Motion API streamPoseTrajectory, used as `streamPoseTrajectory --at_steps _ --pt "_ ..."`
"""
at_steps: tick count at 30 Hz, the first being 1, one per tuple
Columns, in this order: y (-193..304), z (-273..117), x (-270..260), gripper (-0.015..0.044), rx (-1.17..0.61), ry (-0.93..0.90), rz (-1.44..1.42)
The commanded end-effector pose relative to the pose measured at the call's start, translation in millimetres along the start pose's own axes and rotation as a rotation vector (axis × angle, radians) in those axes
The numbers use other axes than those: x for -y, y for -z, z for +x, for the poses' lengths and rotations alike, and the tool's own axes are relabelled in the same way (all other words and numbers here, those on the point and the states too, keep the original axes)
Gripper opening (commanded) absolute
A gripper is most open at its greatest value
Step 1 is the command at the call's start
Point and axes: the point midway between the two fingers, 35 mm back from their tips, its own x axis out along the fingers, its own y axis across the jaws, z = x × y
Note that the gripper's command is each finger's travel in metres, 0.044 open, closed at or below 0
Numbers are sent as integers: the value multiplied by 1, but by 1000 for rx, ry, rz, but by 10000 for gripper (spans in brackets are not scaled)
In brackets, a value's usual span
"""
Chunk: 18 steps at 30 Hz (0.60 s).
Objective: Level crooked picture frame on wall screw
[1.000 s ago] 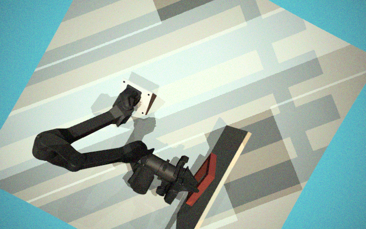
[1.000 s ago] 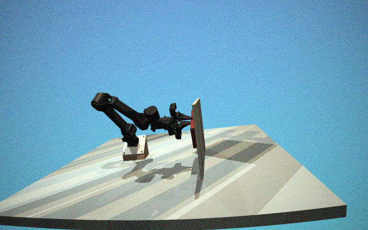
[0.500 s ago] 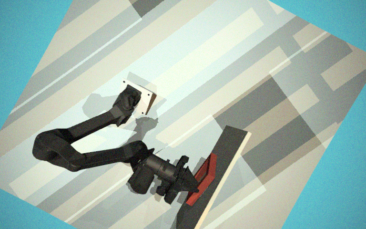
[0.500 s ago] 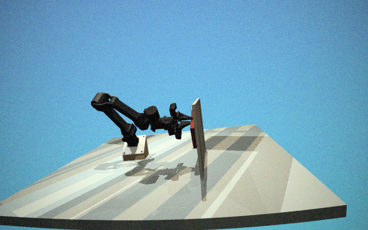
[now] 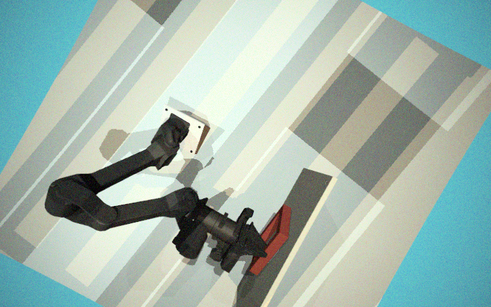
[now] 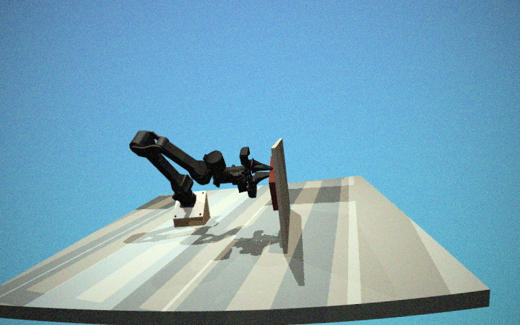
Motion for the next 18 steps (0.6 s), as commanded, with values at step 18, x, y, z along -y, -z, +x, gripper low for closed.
streamPoseTrajectory --at_steps 18 --pt "0 0 1 0 -1 -1 -5"
